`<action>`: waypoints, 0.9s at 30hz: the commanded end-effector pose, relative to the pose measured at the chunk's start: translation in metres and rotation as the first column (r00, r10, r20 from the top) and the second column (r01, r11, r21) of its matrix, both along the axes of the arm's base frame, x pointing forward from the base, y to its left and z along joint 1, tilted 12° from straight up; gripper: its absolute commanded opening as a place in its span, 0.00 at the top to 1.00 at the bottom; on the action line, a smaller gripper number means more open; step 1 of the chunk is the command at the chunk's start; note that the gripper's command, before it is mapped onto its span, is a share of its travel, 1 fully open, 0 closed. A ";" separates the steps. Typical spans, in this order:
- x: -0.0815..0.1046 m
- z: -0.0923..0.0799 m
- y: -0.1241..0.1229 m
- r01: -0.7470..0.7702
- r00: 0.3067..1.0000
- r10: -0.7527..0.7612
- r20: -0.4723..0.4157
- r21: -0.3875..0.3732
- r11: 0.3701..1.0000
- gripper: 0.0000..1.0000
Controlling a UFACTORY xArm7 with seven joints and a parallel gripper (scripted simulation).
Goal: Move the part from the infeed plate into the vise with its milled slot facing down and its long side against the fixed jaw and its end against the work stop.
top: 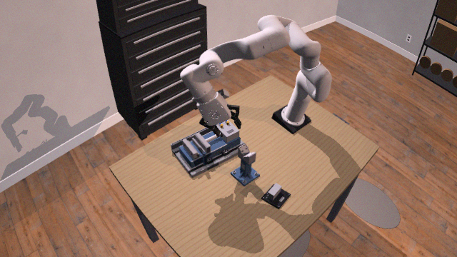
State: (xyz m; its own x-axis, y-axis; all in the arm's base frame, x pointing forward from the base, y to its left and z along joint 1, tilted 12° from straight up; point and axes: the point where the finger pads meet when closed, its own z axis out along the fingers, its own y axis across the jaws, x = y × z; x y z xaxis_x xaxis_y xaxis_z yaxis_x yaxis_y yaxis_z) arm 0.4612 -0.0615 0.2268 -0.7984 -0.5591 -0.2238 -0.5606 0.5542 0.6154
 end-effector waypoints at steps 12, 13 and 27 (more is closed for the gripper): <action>0.005 0.012 0.063 -0.192 0.968 0.206 0.144 -0.106 0.976 0.00; 0.005 0.012 0.063 -0.192 0.968 0.206 0.144 -0.106 0.976 0.00; 0.003 0.017 0.095 -0.287 0.924 0.319 0.210 -0.171 0.943 0.00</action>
